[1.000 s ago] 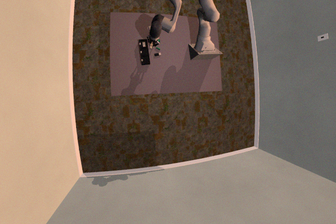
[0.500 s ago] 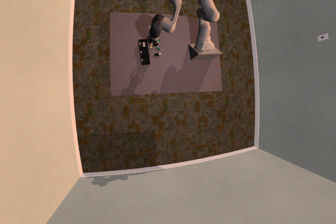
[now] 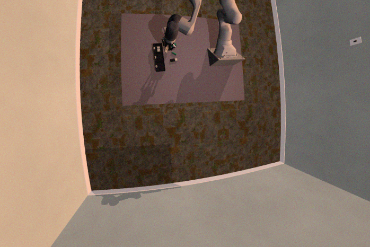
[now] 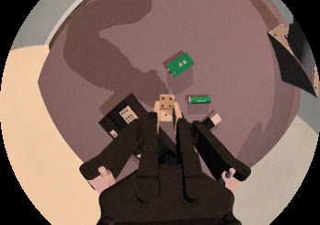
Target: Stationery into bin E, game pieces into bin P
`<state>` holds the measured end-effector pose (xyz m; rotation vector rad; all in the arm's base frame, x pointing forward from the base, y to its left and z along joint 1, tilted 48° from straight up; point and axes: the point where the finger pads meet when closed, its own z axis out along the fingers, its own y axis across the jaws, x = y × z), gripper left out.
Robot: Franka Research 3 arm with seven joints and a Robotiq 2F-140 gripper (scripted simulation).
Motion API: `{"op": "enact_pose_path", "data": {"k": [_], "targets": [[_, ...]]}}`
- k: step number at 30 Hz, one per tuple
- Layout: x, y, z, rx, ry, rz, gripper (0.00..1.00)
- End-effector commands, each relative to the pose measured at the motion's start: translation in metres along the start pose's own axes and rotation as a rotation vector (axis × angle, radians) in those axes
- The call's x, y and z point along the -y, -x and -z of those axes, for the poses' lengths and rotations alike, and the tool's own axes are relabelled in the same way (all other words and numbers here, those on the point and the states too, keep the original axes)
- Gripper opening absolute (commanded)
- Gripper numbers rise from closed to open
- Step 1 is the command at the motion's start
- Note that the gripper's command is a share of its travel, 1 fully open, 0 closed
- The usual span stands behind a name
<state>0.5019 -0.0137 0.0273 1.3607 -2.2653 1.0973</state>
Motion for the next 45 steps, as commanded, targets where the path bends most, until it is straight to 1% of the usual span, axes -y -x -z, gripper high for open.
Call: {"op": "enact_pose_path", "data": {"k": [1,6,8,11,32,34,45], "targets": [[-0.002,-0.002,0.012,-0.008,0.003,0.009,0.13],[-0.002,-0.002,0.029,-0.008,0.003,0.009,0.13],[-0.002,-0.002,0.029,-0.008,0.003,0.009,0.13],[-0.002,-0.002,0.039,-0.008,0.003,0.009,0.13],[-0.002,-0.002,0.039,-0.008,0.003,0.009,0.13],[-0.003,-0.002,0.046,-0.008,0.003,0.009,0.13],[-0.003,-0.002,0.046,-0.008,0.003,0.009,0.13]]}}
